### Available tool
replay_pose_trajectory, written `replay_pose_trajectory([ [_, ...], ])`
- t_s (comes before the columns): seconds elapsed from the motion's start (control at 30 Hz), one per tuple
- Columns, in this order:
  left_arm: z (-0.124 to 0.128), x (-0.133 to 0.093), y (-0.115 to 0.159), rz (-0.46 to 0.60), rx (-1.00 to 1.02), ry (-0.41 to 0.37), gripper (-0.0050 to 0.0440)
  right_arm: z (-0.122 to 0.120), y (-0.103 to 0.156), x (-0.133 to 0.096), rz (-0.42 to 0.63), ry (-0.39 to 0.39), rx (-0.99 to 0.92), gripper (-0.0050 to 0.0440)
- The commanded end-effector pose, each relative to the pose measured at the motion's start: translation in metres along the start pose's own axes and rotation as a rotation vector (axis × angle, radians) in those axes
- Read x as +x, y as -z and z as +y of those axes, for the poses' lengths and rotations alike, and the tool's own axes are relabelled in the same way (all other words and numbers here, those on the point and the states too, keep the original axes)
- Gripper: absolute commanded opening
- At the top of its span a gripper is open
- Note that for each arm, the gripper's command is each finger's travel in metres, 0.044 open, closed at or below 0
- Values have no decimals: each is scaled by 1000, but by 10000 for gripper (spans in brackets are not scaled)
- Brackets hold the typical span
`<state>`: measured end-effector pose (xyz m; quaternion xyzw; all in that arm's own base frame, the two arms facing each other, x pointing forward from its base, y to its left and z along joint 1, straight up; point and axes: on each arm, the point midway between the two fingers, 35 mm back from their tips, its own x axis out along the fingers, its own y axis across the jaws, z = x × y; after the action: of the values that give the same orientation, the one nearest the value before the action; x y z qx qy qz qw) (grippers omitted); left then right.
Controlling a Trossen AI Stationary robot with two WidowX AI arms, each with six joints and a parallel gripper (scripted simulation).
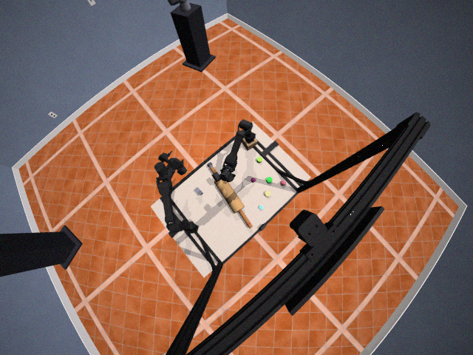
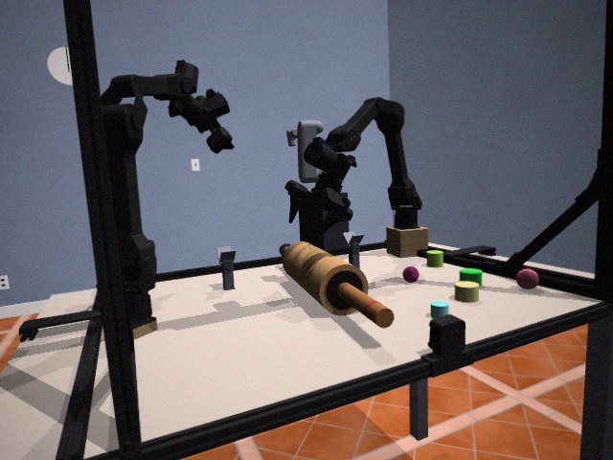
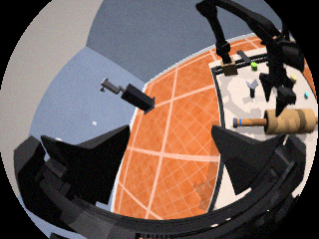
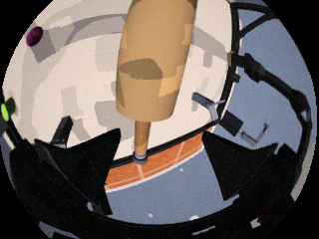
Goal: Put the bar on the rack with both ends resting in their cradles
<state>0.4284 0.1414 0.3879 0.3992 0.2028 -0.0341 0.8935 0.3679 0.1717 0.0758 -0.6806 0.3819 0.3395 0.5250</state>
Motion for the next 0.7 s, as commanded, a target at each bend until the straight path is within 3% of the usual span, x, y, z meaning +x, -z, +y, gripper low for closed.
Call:
replay_pose_trajectory([
  [0.0, 0, 1, 8, 28, -119, -31, 440, -25, 47, 6, -16, 12, 226, 440],
  [0.13, 0, 4, 15, 50, -231, -60, 440, -38, 96, 15, -16, 16, 433, 440],
  [0.2, 0, 4, 15, 50, -231, -60, 440, -38, 96, 15, -16, 16, 433, 440],
  [0.4, -3, 8, 22, 71, -391, -98, 440, -46, 178, 23, -5, 34, 742, 440],
  [0.67, -89, 32, -36, 62, -445, 111, 440, -42, 263, 4, -41, 41, 1060, 440],
])
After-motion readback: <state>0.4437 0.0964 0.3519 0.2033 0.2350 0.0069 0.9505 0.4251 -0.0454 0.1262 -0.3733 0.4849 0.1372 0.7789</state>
